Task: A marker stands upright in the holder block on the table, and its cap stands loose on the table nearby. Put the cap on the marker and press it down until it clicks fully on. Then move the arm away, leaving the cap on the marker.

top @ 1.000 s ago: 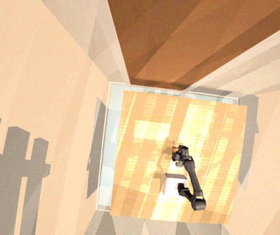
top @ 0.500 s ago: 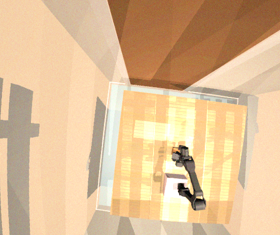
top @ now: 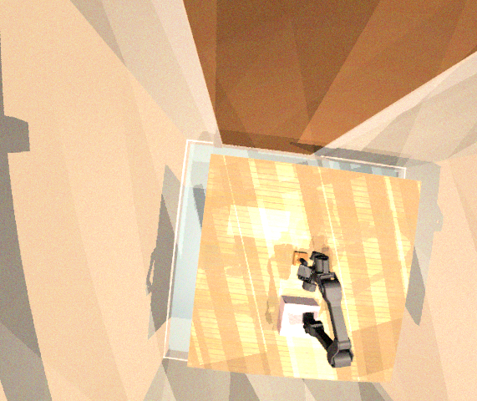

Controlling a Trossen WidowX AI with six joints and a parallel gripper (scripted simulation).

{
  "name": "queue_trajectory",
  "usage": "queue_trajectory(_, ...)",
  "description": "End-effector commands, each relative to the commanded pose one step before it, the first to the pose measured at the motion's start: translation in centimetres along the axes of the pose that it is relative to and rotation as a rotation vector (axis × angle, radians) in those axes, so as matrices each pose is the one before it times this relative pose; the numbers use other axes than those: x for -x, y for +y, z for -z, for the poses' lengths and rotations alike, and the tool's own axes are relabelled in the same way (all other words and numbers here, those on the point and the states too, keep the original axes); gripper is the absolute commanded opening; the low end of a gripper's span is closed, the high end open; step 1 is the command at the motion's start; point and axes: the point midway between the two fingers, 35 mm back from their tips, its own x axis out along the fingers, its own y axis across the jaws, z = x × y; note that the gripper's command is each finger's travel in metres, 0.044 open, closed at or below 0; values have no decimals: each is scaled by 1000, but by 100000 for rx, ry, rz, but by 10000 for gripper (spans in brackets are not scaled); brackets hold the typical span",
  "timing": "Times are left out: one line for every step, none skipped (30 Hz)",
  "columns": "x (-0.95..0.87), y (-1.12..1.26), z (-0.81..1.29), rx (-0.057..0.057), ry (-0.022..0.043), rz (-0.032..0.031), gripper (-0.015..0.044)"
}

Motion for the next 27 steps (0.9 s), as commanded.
queue_trajectory(-291, 131, 164, -25703, 424, -877, 309)
queue_trajectory(-67, -5, 34, -10078, -18, -8, 282)
queue_trajectory(-67, -9, 33, -10078, -17, -10, 256)
queue_trajectory(-67, -12, 32, -10078, -15, -12, 230)
queue_trajectory(-67, -15, 31, -10078, -14, -13, 204)
queue_trajectory(-67, -18, 30, -10078, -12, -15, 177)
queue_trajectory(-67, -20, 28, -10078, -11, -16, 151)
queue_trajectory(-67, -23, 26, -10078, -9, -17, 125)
queue_trajectory(-67, -25, 24, -10078, -7, -18, 99)
queue_trajectory(-67, -28, 21, -10078, -5, -18, 72)
queue_trajectory(-67, -29, 19, -10078, -3, -19, 46)
queue_trajectory(-56, -26, 13, -8381, -1, -16, 20)
queue_trajectory(-33, -16, 7, -5028, 0, -9, 0)
queue_trajectory(-11, -5, 2, -1676, 0, -3, 0)
queue_trajectory(0, 0, 0, 0, 0, 0, 0)
queue_trajectory(0, 0, 0, 0, 0, 0, 0)
queue_trajectory(0, 0, 0, 0, 0, 0, 0)
queue_trajectory(0, 0, 0, 0, 0, 0, 0)
queue_trajectory(0, 0, 0, 0, 0, 0, 0)
queue_trajectory(0, 0, 0, 0, 0, 0, 0)
queue_trajectory(0, 0, 0, 0, 0, 0, 0)
queue_trajectory(0, 0, 0, 0, 0, 0, 0)
queue_trajectory(0, 0, 0, 0, 0, 0, 0)
queue_trajectory(0, 0, 0, 0, 0, 0, 0)
queue_trajectory(0, 0, 0, 0, 0, 0, 0)
queue_trajectory(-24, 0, 0, 0, 0, 0, 0)
queue_trajectory(-51, 1, 0, 0, 0, 0, 0)
